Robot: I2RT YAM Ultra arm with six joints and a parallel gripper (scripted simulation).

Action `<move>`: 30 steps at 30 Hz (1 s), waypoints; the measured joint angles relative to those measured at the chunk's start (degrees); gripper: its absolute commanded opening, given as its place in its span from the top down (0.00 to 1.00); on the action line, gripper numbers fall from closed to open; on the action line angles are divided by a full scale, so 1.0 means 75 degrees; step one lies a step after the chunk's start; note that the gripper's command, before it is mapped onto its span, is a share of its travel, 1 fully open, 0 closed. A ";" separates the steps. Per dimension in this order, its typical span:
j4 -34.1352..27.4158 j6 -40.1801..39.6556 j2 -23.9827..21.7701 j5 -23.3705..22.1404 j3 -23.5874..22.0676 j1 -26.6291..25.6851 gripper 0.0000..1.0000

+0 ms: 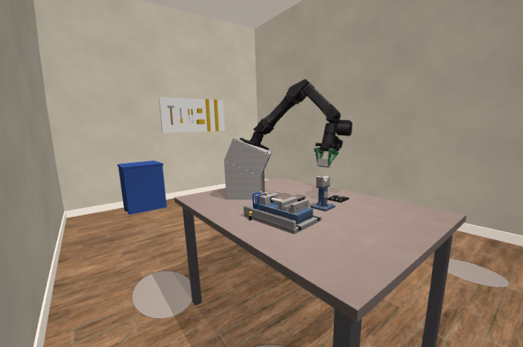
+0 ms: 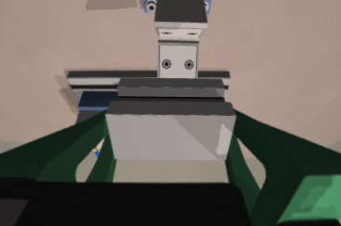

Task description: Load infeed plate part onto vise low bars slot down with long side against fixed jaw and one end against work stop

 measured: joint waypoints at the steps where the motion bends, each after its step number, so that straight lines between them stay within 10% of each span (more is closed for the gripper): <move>1: -0.0026 0.0038 0.0023 0.0093 0.0032 0.0038 1.00; 30: -0.0965 0.1075 0.0799 0.2334 0.0962 0.0860 1.00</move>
